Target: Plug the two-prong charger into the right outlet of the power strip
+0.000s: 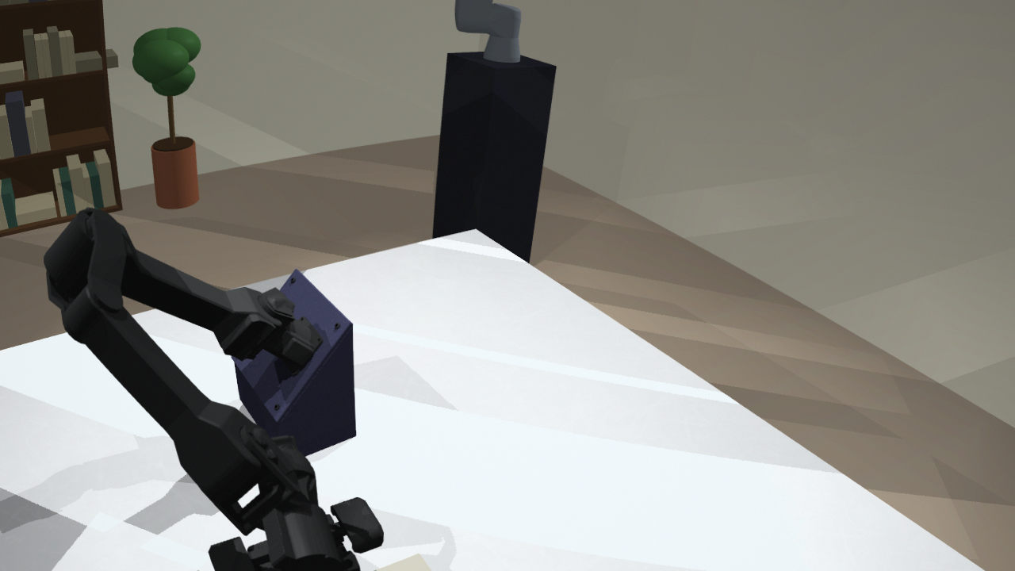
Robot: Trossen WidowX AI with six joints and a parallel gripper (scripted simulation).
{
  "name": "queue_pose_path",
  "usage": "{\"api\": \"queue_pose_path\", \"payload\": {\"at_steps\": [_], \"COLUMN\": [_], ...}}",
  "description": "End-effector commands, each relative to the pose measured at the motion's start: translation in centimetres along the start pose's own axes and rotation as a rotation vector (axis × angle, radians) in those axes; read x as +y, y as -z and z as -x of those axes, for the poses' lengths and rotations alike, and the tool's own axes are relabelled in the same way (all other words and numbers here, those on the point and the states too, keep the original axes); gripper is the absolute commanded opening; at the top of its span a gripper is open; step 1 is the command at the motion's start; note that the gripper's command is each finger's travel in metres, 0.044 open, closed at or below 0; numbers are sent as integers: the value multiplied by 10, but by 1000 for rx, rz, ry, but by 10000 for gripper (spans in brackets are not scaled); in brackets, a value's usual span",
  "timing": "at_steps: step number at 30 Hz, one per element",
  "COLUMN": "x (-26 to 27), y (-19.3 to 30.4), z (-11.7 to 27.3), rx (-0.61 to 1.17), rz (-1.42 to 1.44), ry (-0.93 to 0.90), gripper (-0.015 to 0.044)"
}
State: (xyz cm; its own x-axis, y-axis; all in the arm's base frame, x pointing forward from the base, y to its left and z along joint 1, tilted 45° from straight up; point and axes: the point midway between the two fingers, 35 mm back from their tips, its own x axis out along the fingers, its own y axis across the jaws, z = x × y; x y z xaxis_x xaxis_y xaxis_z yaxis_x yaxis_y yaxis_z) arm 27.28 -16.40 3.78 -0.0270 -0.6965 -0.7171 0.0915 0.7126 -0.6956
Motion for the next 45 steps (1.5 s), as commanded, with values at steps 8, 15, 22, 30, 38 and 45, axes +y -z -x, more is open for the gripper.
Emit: {"api": "queue_pose_path", "payload": {"at_steps": [8,15,22,30,38,45], "x": [0,0,-1,-1,-1,-1], "y": [-3,-4,-5,-7,-8,-10], "z": [0,1,1,1,1,1], "rx": [-1,-1,-1,-1,-1,-1], "rz": [-4,-4,-4,-4,-5,-5], "ry": [3,3,3,3,3,3], "gripper": [0,0,0,0,0,0]}}
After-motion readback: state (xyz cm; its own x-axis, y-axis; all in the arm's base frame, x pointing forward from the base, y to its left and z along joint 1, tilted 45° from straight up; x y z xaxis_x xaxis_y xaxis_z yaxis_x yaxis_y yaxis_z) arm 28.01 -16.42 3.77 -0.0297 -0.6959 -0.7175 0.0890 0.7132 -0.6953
